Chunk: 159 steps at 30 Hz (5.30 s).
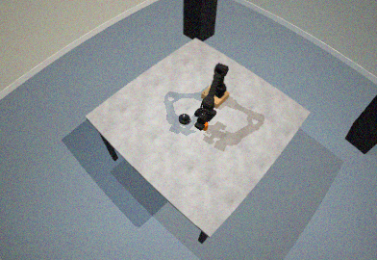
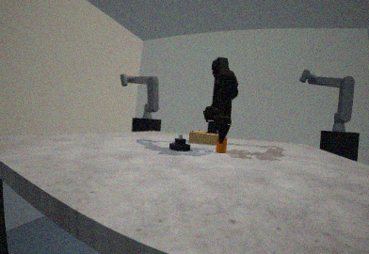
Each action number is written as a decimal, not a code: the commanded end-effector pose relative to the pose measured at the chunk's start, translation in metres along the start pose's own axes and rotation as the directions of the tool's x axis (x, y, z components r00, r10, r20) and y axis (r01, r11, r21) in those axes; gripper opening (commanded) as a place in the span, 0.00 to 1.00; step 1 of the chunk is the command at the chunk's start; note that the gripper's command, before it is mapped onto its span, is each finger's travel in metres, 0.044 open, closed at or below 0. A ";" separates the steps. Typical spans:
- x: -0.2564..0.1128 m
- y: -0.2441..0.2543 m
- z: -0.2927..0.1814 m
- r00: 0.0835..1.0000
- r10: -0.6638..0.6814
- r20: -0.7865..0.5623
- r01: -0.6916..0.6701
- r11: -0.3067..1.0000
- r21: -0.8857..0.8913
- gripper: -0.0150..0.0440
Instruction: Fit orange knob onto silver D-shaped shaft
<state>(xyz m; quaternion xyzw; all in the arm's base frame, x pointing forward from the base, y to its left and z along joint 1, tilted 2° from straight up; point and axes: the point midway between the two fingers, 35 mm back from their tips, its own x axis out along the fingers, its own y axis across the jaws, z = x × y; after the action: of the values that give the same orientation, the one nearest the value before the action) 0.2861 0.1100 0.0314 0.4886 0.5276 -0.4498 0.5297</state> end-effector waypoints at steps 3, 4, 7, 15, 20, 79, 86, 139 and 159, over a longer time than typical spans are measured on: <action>0.011 -0.002 0.000 1.000 -0.009 -0.001 0.009 1.000 -0.003 1.00; 0.013 -0.002 0.000 1.000 -0.009 -0.001 0.009 1.000 -0.003 1.00; 0.018 -0.002 0.000 1.000 -0.009 -0.001 0.009 1.000 -0.002 1.00; 0.030 -0.003 0.000 1.000 -0.009 -0.001 0.009 1.000 -0.002 1.00; 0.034 -0.004 0.000 1.000 -0.009 -0.001 0.009 1.000 -0.002 0.96; -0.095 0.006 0.000 1.000 -0.008 -0.001 0.008 1.000 -0.002 0.25; -0.106 0.004 0.000 1.000 -0.008 -0.001 0.008 1.000 -0.002 0.25; -0.059 0.032 0.147 1.000 -0.006 0.012 0.006 1.000 -0.003 0.25; -0.054 0.033 0.167 1.000 -0.006 0.013 0.009 0.957 -0.291 0.25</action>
<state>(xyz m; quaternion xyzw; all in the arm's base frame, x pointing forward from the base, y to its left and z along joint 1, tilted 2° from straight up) 0.3342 -0.0533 0.0795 0.4215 0.5732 -0.3965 0.5802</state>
